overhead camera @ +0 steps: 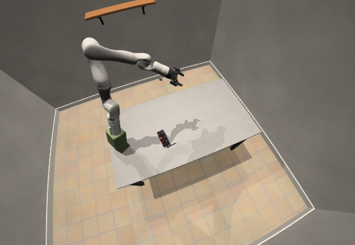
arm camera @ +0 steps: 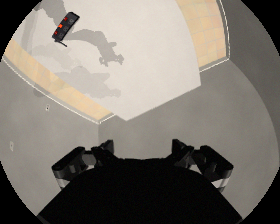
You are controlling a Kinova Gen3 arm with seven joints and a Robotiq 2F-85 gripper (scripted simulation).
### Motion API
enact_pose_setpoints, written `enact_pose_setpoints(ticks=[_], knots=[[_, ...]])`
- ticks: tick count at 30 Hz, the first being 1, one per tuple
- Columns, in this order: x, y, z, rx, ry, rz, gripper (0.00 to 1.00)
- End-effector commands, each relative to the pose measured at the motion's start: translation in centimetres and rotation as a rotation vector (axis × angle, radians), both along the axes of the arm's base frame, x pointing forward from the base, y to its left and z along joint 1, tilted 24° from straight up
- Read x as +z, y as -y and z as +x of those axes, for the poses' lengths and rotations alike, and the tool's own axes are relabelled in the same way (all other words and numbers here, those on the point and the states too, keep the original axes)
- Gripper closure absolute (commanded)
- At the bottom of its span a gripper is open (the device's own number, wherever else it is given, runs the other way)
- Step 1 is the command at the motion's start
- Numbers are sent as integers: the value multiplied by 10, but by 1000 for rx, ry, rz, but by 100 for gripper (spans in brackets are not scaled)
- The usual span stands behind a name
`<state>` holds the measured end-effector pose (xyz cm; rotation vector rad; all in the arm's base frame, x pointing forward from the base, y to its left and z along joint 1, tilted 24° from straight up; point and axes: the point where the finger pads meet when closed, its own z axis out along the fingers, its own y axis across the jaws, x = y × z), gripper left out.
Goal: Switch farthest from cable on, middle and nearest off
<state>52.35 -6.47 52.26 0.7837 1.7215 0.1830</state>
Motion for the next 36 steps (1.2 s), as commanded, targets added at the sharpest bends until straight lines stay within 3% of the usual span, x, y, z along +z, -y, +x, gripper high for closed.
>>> enact_pose_setpoints(ticks=[1,7,8,17,18,27,28,36], knots=[[-8,3,3,-7,-13,-4,0],[-8,3,3,-7,-13,-4,0],[-29,9,10,-16,-38,35,0],[-29,9,10,-16,-38,35,0],[-50,15,15,-26,-63,76,0],[-50,15,15,-26,-63,76,0],[-71,21,20,-38,-87,117,0],[-71,21,20,-38,-87,117,0]])
